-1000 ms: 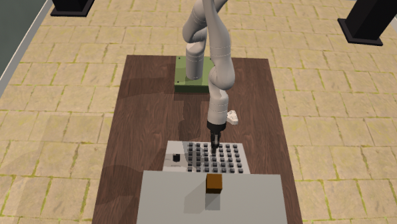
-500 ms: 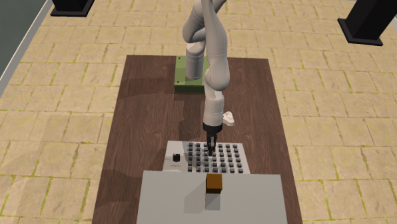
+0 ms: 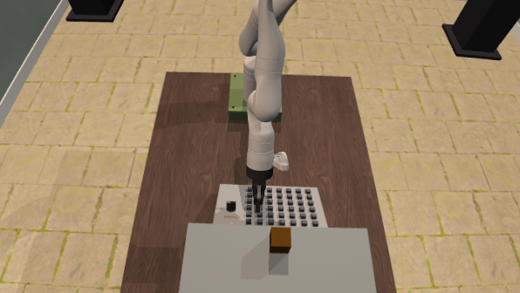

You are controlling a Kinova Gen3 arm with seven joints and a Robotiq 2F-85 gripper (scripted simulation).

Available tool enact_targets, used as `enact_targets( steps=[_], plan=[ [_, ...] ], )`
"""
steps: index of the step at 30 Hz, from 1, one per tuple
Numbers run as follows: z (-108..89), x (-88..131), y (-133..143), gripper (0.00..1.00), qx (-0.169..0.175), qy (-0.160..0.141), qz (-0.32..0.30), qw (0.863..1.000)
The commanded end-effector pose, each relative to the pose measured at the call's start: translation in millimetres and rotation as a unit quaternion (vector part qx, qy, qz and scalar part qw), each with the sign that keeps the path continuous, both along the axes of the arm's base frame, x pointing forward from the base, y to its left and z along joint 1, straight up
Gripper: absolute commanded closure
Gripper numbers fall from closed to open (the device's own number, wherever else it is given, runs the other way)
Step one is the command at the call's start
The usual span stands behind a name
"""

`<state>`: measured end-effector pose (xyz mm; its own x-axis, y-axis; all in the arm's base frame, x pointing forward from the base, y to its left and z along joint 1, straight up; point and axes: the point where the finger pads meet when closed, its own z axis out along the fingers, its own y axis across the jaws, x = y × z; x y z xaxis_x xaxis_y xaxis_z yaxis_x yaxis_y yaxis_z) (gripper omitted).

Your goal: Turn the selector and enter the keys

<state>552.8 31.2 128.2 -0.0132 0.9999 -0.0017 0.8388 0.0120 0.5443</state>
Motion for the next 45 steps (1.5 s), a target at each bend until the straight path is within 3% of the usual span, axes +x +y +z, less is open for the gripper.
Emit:
enact_targets(
  steps=[1, 25, 45],
  plan=[
    [0.1, 3, 8, 0.9, -0.001, 0.035, 0.0, 0.999],
    [-19.8, 11, 8, 0.9, -0.001, 0.036, 0.001, 0.999],
    [-20.4, 11, 8, 0.9, -0.001, 0.037, 0.001, 0.999]
  ],
)
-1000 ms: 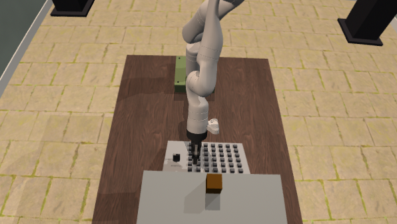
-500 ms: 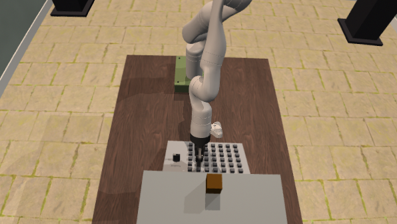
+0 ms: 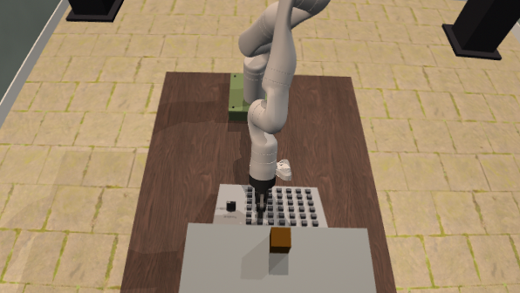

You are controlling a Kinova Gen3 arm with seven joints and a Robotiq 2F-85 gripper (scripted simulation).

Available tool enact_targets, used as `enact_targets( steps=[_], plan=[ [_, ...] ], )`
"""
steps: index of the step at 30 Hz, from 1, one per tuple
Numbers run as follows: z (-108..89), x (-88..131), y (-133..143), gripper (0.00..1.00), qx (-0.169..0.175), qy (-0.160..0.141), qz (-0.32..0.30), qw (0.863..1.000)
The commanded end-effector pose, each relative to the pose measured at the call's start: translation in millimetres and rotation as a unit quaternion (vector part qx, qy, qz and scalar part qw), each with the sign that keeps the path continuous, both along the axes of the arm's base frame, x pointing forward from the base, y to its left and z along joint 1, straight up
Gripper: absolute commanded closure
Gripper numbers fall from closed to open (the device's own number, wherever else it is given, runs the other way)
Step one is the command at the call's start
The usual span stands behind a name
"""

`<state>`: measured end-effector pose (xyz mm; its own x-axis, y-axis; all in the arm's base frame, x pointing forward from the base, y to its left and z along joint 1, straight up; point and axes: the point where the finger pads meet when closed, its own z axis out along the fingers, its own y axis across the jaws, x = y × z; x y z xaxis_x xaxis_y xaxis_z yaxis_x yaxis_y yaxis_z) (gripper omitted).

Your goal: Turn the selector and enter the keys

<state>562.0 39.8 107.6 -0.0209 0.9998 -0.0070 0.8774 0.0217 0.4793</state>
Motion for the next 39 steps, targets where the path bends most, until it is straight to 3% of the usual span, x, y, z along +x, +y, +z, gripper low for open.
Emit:
enact_targets(
  steps=[1, 39],
  plan=[
    [0.2, 1.9, -0.5, 0.9, 0.002, -0.001, -0.003, 1.0],
    [-9.5, 7.1, -0.4, 0.9, 0.002, -0.001, -0.003, 1.0]
  ],
)
